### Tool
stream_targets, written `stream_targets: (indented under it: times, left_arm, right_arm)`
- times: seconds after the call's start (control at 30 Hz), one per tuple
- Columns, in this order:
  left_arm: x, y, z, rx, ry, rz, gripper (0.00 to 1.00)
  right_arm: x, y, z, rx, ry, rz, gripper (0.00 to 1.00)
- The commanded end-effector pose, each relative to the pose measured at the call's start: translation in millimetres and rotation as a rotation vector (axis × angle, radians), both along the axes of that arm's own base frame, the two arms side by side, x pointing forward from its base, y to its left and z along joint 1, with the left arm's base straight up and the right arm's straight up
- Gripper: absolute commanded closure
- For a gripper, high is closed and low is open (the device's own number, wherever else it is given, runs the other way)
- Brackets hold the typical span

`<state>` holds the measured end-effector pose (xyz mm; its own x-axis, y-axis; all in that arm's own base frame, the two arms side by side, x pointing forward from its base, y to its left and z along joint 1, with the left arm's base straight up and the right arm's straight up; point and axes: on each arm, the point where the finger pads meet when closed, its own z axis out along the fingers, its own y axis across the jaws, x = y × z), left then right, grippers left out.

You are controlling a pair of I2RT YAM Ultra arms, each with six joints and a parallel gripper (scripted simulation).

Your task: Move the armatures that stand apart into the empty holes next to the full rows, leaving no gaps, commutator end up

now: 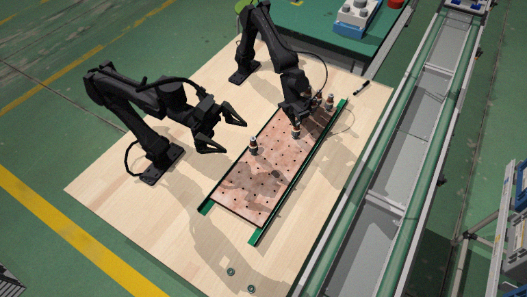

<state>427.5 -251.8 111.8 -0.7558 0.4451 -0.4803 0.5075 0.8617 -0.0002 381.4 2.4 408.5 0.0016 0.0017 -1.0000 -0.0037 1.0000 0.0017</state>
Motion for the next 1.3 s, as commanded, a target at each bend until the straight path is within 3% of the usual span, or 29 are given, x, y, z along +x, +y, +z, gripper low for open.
stream_targets:
  times: [0.0, 1.27]
  left_arm:
    - [9.3, -5.6, 32.9, -0.041, -0.082, 0.001, 0.74]
    - [9.3, -5.6, 32.9, -0.041, -0.082, 0.001, 0.75]
  right_arm:
    - [-8.0, -2.5, 24.9, 0.011, -0.051, -0.012, 0.00]
    - [-8.0, -2.5, 24.9, 0.011, -0.051, -0.012, 0.00]
